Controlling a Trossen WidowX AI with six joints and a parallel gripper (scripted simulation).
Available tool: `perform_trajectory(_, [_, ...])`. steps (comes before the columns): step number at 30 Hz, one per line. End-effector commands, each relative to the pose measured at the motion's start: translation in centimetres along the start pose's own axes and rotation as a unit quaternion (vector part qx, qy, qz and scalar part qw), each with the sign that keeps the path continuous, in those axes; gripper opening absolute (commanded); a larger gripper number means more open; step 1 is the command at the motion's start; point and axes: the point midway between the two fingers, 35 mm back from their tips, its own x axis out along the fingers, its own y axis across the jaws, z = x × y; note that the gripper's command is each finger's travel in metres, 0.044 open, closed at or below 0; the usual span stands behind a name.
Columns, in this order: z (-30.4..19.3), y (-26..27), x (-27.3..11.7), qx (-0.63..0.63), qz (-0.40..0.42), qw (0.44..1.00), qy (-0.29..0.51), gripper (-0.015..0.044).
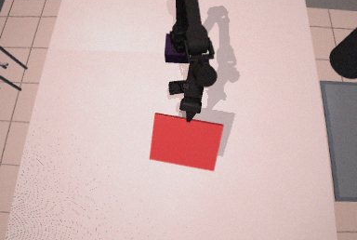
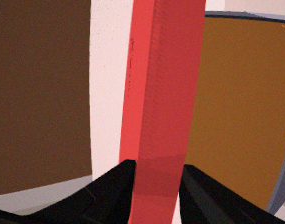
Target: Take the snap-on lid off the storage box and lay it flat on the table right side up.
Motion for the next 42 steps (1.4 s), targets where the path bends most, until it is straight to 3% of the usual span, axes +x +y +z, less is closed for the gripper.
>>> perform_trajectory(1, [-0.1,1.0,-0.6,0.001,0.009,1.000,0.004,0.0000])
perform_trajectory(13, [0.1,1.4,-1.1,0.000,0.009,1.000,0.004,0.0000])
perform_trajectory(42, [6.1,0.6,-1.1,-0.002,0.009,1.000,0.002,0.0000])
